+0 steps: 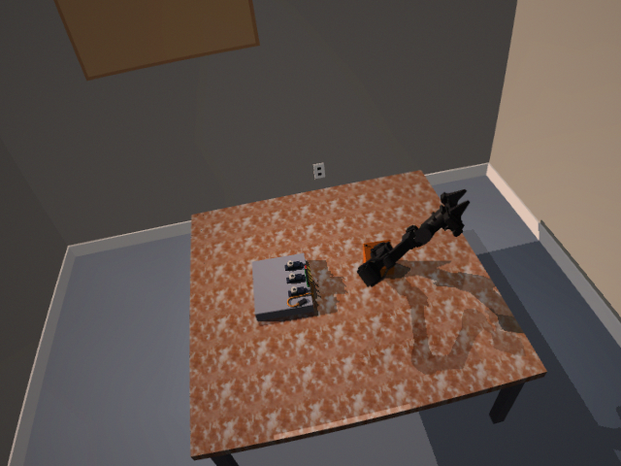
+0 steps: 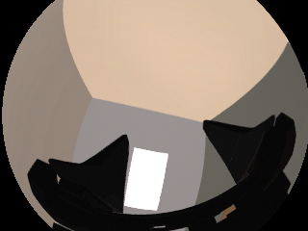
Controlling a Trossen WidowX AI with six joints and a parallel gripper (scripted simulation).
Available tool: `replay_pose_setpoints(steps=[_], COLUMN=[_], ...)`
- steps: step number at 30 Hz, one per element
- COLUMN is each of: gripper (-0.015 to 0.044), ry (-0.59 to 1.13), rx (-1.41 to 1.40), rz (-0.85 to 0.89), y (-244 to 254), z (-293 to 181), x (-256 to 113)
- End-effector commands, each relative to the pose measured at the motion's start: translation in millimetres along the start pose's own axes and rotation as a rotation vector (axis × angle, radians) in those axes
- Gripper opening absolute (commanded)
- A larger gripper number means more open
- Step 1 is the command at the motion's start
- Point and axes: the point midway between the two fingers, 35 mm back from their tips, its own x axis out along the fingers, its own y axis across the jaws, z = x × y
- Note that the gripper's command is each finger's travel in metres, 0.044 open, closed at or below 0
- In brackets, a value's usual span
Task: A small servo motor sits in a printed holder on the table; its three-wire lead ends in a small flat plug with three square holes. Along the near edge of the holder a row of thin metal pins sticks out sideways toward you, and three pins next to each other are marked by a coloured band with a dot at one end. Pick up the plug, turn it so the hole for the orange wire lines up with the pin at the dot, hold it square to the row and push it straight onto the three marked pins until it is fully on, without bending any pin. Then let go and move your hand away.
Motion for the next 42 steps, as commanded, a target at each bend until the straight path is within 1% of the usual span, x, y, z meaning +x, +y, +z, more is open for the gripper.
replay_pose_setpoints(steps=[1, 11, 42], gripper=[0.0374, 0.0115, 0.0115], ry=[0.001, 0.042, 0.275], rx=[0.000, -0.010, -0.043], rz=[0.000, -0.023, -0.112], y=[0, -7, -31], z=[0, -17, -105], x=[0, 2, -6])
